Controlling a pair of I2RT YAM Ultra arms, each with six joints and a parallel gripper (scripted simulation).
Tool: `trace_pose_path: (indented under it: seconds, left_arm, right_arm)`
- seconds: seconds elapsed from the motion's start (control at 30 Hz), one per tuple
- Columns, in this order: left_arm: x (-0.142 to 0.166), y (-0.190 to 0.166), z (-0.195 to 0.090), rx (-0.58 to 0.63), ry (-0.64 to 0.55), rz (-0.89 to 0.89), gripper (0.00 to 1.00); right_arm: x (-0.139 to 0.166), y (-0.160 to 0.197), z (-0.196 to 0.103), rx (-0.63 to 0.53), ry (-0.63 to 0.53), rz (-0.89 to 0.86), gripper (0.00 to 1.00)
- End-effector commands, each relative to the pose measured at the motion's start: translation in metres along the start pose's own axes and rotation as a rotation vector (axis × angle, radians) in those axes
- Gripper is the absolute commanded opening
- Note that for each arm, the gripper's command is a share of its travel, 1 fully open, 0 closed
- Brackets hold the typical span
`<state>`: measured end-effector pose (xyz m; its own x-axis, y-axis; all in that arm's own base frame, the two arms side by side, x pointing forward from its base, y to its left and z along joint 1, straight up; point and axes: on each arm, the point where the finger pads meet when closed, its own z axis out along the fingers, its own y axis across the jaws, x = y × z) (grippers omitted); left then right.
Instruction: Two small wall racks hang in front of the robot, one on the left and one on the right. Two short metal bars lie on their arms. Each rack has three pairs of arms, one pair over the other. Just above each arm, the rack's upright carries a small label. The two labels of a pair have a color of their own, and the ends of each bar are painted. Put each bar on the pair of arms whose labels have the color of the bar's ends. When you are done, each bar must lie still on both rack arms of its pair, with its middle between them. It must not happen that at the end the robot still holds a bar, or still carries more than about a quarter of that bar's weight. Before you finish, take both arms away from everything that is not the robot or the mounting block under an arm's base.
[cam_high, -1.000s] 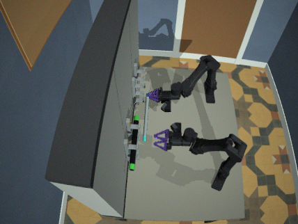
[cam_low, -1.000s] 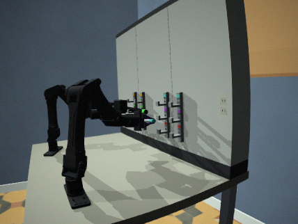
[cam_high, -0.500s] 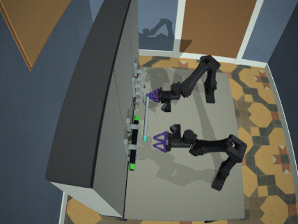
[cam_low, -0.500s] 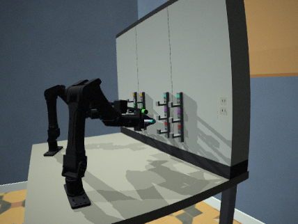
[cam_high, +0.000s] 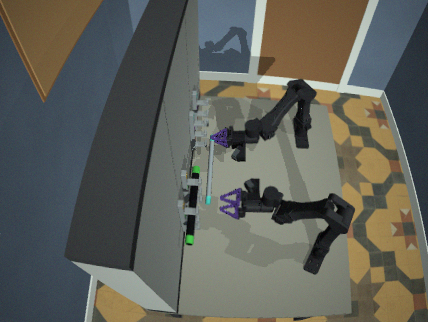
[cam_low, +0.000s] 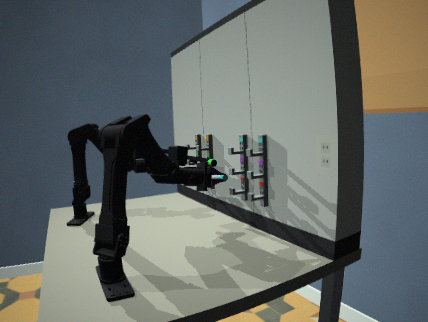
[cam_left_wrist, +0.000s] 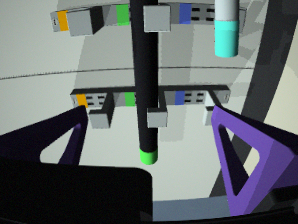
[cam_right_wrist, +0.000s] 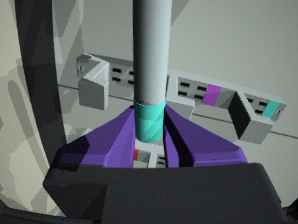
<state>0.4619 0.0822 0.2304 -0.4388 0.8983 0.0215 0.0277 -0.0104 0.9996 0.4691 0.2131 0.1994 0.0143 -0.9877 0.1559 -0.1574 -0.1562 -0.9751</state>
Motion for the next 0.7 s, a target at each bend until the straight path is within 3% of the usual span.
trace_pose_path:
  seconds: [0.0,0.47,0.67]
  left_arm:
    - [0.005,0.007,-0.005,-0.021,0.002,-0.021,1.00]
    - [0.005,0.007,-0.005,-0.021,0.002,-0.021,1.00]
    - [0.005,0.007,-0.005,-0.021,0.002,-0.021,1.00]
  right_arm:
    - [0.013,-0.069,-0.004,0.154,0.013,0.155,0.00]
    - [0.013,-0.077,-0.004,0.154,0.013,0.155,0.00]
    - [0.028,-0.082,-0.004,0.153,0.013,0.155,0.00]
